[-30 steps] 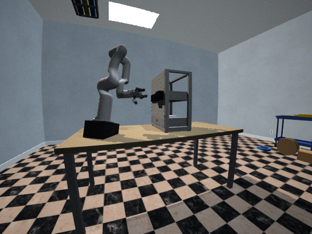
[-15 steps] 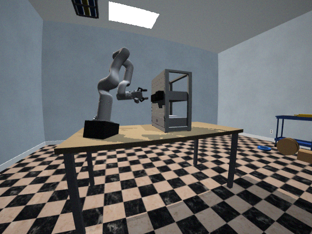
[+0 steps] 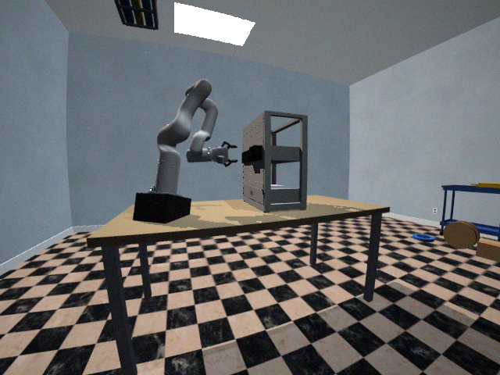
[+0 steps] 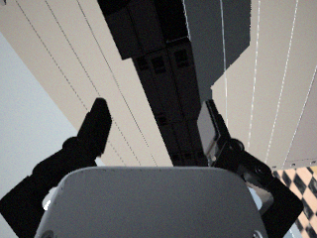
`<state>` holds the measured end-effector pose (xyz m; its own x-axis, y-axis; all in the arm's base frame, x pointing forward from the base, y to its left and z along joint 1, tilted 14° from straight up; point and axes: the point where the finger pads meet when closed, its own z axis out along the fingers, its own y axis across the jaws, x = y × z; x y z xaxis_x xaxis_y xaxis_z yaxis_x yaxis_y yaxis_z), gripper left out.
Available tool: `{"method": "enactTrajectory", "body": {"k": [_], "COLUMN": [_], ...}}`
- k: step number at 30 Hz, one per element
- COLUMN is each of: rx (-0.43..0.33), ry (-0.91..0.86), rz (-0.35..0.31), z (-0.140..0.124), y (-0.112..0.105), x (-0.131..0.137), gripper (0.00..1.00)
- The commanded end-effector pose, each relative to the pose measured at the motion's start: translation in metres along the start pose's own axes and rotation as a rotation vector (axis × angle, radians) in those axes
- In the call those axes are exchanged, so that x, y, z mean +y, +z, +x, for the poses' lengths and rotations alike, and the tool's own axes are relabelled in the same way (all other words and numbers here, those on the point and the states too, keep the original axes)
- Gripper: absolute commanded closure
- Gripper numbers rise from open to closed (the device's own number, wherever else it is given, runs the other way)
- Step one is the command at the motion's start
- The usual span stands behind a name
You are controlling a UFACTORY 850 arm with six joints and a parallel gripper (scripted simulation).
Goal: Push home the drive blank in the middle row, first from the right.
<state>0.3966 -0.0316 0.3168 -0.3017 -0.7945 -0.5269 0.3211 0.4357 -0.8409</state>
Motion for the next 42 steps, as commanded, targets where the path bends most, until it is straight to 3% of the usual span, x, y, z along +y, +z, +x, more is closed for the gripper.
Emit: {"method": "enactTrajectory", "body": {"k": [1,22,42], "rx": [-0.040,-0.148,-0.186], "ry": [-0.071,-0.260,-0.319], "rz": [-0.019,-0.064,-0.077], "z": [-0.002,-0.004,-0.005], "y": [0.000,-0.004,-0.007], "x": [0.006,0.025,0.031], "gripper": [0.00,0.00,0.00]}}
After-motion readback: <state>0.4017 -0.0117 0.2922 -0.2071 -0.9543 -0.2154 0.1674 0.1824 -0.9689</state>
